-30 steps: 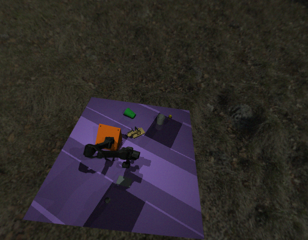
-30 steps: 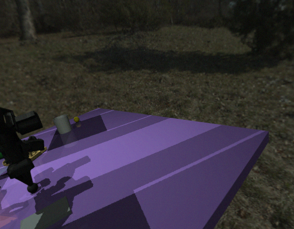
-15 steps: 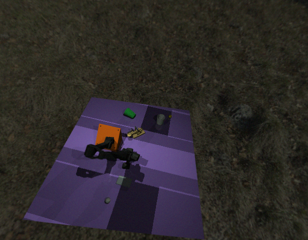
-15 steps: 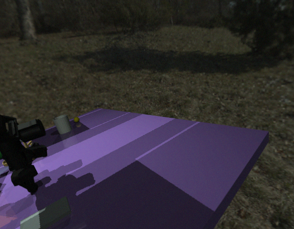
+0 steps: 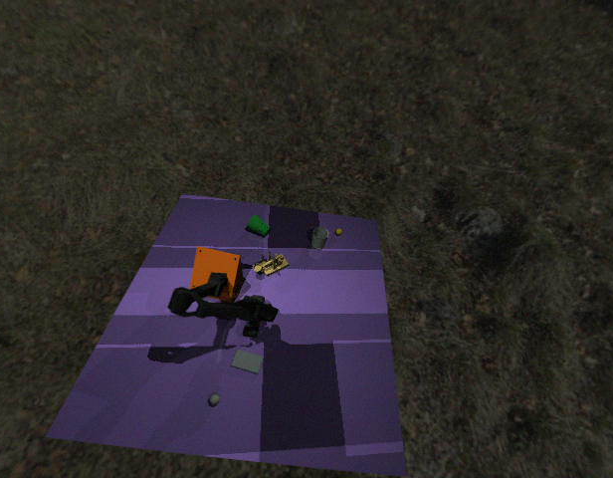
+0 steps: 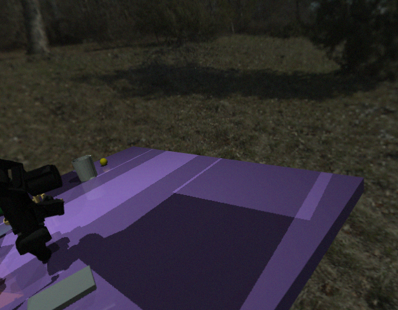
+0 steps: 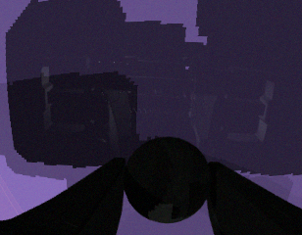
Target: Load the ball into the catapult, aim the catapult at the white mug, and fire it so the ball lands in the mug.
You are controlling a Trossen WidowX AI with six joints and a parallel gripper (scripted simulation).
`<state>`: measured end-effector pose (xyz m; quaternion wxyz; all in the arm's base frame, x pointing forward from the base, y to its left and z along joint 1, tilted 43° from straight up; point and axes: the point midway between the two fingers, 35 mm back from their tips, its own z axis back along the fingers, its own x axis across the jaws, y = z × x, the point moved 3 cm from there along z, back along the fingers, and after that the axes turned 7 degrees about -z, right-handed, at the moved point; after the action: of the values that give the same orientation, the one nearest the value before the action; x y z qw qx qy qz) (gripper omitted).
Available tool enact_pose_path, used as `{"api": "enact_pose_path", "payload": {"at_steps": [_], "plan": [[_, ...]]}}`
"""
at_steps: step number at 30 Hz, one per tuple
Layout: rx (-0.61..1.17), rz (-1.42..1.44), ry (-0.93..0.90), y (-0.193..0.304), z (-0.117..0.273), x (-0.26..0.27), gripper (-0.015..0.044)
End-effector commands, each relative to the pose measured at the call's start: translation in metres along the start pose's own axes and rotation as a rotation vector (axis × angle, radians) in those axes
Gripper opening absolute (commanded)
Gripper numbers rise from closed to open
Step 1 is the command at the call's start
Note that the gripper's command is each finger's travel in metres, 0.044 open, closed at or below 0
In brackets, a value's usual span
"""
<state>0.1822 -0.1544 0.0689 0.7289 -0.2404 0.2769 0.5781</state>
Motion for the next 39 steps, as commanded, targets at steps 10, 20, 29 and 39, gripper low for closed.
{"api": "enact_pose_path", "payload": {"at_steps": [10,20,29,39], "plan": [[-0.002,0.004,-0.016,-0.010,0.033,0.001,0.0000],[-0.007,0.020,-0.029,-0.014,0.086,0.000,0.0000],[0.000,0.005,-0.008,-0.009,0.126,-0.006,0.0000],[0.027,0.102,-0.034,-0.020,0.127,0.030,0.0000]]}}
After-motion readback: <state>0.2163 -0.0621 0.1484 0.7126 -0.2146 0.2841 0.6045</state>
